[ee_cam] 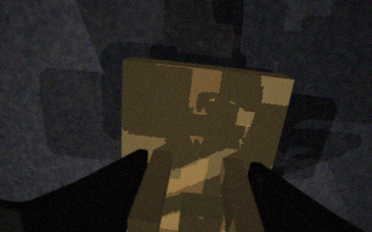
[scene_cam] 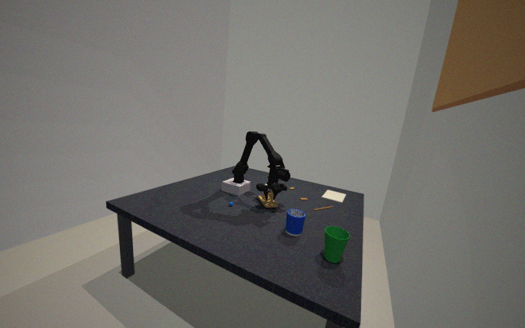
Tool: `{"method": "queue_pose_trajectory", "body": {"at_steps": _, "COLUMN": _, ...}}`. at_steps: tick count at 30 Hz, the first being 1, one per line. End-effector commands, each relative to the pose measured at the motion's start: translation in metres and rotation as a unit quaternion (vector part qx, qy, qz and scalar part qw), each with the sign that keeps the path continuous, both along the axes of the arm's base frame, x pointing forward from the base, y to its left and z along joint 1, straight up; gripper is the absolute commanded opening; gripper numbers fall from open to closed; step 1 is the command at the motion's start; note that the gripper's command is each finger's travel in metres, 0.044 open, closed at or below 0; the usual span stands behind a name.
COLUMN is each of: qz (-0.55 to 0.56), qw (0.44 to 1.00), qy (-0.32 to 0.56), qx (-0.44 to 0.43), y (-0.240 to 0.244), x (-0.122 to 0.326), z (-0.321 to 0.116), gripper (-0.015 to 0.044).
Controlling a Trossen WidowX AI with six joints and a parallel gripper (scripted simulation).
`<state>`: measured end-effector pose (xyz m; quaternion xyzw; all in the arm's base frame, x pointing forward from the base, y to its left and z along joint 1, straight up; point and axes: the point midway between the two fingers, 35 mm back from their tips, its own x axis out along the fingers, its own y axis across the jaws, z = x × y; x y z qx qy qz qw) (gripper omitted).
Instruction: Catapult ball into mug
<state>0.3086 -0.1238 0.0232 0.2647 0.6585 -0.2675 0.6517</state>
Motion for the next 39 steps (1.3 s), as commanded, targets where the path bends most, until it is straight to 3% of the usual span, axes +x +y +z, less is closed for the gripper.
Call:
{"method": "queue_pose_trajectory", "body": {"at_steps": 1, "qz": 0.000, "qw": 1.000, "qy": -0.020, "qx": -0.008, "y": -0.002, "x": 0.005, "z": 0.035, "gripper": 0.0000}}
{"method": "queue_pose_trajectory", "body": {"at_steps": 39, "qz": 0.000, "qw": 1.000, "qy": -0.018, "qx": -0.007, "y": -0.003, "x": 0.007, "z": -0.012, "gripper": 0.0000}}
